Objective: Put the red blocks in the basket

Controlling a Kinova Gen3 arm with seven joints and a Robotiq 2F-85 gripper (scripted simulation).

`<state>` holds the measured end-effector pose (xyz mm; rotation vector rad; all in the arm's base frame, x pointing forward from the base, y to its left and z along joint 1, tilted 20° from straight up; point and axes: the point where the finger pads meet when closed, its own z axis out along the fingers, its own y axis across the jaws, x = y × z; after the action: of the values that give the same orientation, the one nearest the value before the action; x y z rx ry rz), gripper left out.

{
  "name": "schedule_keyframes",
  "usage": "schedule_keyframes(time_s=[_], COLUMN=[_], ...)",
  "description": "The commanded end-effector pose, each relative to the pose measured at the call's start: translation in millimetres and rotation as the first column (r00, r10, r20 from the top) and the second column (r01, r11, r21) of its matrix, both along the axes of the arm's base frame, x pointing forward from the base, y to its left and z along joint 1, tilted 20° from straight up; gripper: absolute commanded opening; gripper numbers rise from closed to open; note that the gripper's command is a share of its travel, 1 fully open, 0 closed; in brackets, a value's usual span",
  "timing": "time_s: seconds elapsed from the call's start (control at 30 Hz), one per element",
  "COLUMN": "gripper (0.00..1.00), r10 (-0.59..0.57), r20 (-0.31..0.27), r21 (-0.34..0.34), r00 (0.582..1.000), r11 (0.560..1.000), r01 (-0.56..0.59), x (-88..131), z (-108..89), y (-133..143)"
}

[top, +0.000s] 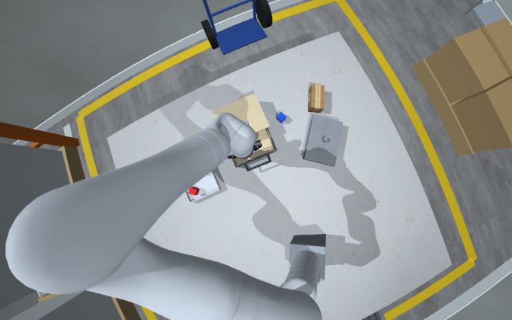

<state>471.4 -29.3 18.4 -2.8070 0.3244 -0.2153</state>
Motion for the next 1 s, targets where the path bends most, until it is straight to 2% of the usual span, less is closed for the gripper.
schedule_keyframes(time_s=[0.0, 0.23, 0.3, 0.73, 0.97], gripper=[0.10, 0.10, 0.10, 0.10, 0.10], r10=[-0.001, -0.001, -0.001, -0.001, -0.001], r20=[0.001, 0.001, 0.001, 0.001, 0.001], r21=[0.000, 0.000, 0.000, 0.000, 0.000], r00=[1.000, 1.000, 1.000, 1.000, 1.000], r11=[1.000, 1.000, 1.000, 1.000, 1.000], r01=[0.001, 0.001, 0.001, 0.001, 0.001], x=[-1.4, -7.2, -7.2, -18.0, -20.7], z=[10.5, 40.5, 40.5, 95.9, 110.0], y=[-3.3, -12.3, -12.3, -29.0, -33.2])
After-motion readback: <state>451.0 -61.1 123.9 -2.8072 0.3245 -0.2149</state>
